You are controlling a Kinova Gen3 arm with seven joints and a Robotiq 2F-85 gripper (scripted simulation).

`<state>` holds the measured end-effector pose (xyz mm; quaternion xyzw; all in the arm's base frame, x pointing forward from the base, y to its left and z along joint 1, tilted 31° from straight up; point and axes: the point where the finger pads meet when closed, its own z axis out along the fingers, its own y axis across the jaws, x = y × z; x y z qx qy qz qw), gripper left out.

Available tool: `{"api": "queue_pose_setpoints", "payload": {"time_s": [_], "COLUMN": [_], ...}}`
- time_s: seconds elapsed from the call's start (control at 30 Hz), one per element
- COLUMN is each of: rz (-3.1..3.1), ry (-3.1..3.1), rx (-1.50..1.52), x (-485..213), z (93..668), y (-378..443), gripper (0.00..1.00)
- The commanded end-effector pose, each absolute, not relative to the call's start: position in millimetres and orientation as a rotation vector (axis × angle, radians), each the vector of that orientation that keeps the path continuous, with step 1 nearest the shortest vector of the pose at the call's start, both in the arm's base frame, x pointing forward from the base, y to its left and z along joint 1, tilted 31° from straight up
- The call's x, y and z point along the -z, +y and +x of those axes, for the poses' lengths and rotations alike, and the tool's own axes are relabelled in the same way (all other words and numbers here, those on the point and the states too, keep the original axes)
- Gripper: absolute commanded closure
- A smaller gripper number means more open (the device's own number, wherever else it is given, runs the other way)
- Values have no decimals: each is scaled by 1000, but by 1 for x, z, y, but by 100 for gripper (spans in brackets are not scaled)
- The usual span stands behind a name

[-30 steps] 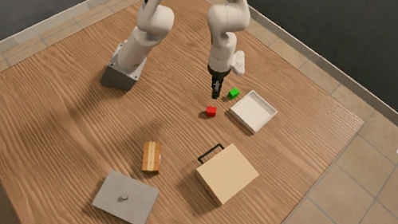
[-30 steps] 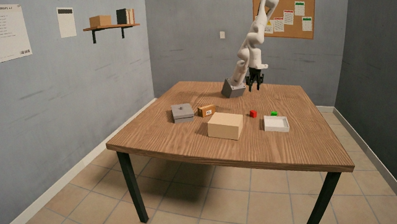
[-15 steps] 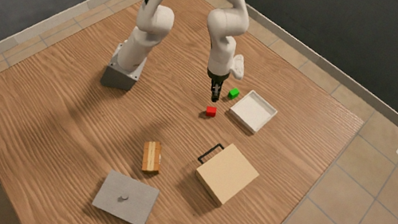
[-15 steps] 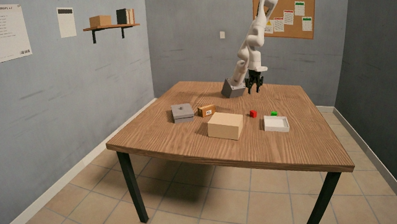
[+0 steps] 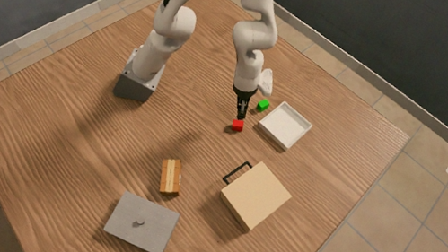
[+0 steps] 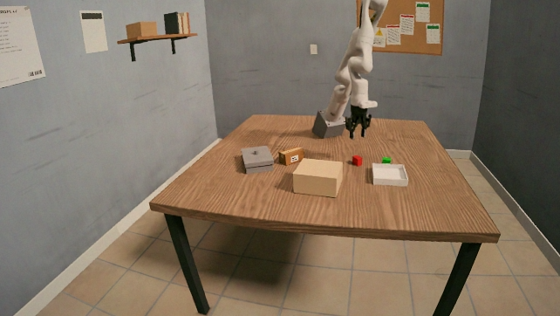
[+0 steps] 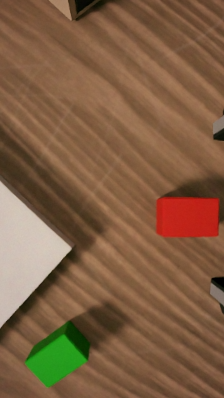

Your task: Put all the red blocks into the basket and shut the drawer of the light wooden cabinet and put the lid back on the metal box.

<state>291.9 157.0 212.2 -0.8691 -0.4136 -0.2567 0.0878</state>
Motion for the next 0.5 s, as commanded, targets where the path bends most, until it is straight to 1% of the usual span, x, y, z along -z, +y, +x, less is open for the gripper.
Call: {"api": "queue_pose_setpoints", "payload": {"time_s": [0.0, 0.47], "rz": [-2578, -2580], "ry": [-1238, -1239], "rx": [745, 744], "x": [-199, -171], "z": [292, 304], "y": [163, 175], "gripper": [30, 30]}}
